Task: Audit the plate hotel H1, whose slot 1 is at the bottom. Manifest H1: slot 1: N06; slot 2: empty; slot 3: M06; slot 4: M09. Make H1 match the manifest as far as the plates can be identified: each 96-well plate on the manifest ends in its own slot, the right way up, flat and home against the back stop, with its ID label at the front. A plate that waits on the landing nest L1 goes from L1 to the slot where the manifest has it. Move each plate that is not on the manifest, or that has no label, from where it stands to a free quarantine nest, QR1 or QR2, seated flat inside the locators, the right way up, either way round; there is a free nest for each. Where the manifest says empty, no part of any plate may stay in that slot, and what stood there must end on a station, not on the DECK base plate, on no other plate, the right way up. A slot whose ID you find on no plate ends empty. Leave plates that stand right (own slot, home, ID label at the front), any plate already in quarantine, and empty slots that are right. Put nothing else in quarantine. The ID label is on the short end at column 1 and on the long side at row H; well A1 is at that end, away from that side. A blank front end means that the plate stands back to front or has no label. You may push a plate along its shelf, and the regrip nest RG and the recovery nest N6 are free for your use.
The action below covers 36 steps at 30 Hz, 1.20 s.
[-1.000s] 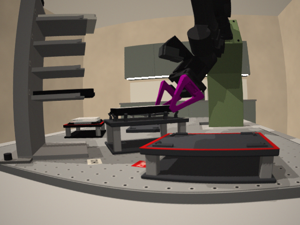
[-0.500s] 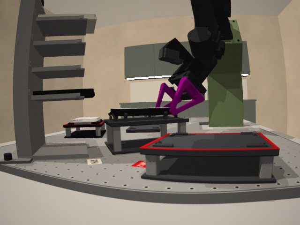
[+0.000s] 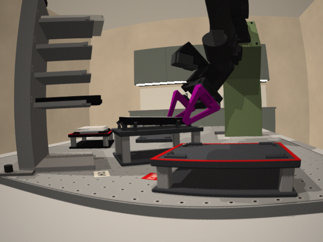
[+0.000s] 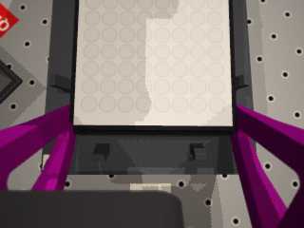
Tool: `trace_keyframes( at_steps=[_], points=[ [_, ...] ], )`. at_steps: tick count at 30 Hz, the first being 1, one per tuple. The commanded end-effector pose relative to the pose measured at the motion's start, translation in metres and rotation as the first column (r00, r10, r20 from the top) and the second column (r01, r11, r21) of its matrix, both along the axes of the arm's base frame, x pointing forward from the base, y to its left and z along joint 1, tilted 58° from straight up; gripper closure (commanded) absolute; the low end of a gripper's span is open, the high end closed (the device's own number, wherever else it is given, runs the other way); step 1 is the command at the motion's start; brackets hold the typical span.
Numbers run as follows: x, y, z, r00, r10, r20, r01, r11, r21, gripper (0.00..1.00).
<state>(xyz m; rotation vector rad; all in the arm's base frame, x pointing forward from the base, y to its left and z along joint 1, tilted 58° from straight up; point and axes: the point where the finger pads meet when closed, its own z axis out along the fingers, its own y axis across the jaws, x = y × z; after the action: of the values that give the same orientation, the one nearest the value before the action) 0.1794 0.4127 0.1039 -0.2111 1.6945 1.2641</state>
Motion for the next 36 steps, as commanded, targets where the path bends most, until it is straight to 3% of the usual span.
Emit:
trace_keyframes(
  at_steps=[1,6,7,21,22,36],
  points=[
    [0.0003,-0.0028,-0.0015,1.000,-0.004,0.000,0.004,1.000,-0.004,0.14],
    [0.0003,-0.0028,-0.0015,1.000,-0.004,0.000,0.004,1.000,-0.004,0.14],
    [0.0003,-0.0028,-0.0015,1.000,-0.004,0.000,0.004,1.000,-0.004,0.07],
    [0.0003,-0.0028,-0.0015,1.000,-0.004,0.000,0.004,1.000,-0.004,0.07],
    [0.0003,-0.0028,-0.0015,1.000,-0.004,0.000,0.004,1.000,-0.004,0.00],
    [0.0003,-0.0028,-0.0015,1.000,-0.004,0.000,0.004,1.000,-0.004,0.00]
  ],
)
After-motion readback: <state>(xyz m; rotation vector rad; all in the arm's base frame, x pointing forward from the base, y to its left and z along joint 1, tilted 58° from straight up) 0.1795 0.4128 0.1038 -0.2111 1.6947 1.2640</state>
